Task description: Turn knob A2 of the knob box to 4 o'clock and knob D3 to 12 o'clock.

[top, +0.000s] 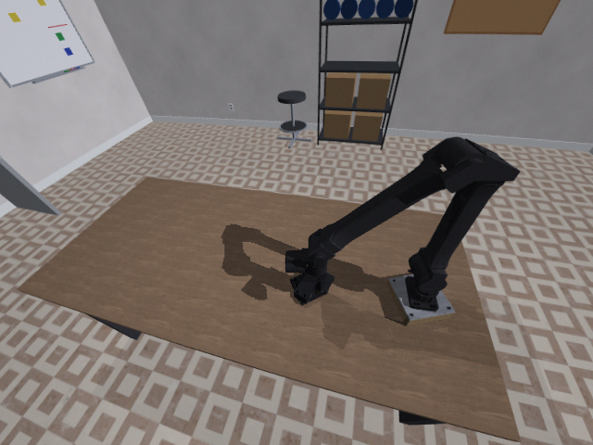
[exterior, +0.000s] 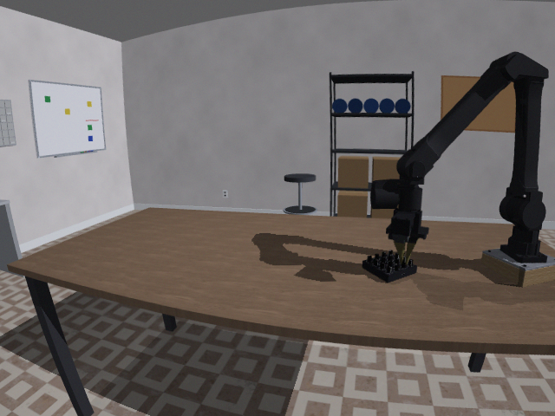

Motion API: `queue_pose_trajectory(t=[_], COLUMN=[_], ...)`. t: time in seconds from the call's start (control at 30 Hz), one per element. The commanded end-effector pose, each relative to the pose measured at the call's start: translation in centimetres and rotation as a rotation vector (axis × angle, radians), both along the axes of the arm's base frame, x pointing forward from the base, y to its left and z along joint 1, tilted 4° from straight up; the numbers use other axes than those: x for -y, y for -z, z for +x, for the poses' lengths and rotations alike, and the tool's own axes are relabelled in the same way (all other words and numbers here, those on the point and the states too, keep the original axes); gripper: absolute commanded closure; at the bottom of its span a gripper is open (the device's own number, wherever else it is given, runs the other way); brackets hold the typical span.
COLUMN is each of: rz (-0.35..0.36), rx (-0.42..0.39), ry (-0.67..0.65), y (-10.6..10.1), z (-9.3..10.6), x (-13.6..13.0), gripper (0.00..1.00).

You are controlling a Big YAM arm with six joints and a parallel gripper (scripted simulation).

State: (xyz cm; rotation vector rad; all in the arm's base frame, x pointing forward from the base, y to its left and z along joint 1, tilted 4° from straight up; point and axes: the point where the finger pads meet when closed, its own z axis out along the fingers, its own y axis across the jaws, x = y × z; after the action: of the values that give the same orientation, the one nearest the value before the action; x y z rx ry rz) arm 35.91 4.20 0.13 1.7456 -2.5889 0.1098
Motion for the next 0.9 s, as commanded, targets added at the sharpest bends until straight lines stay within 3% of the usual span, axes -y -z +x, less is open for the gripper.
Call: queue_pose_trajectory(t=[0.0,0.57,0.87], rz=[0.011,0.023,0.027], rx=[0.045,0.068,0.075], ry=[0.152,0.443,0.528], y=[-0.87,-0.89,-0.9], z=[2.2,2.31,2.35], x=[0.13,0.14,0.14], gripper=[0.93,0.93,0.93])
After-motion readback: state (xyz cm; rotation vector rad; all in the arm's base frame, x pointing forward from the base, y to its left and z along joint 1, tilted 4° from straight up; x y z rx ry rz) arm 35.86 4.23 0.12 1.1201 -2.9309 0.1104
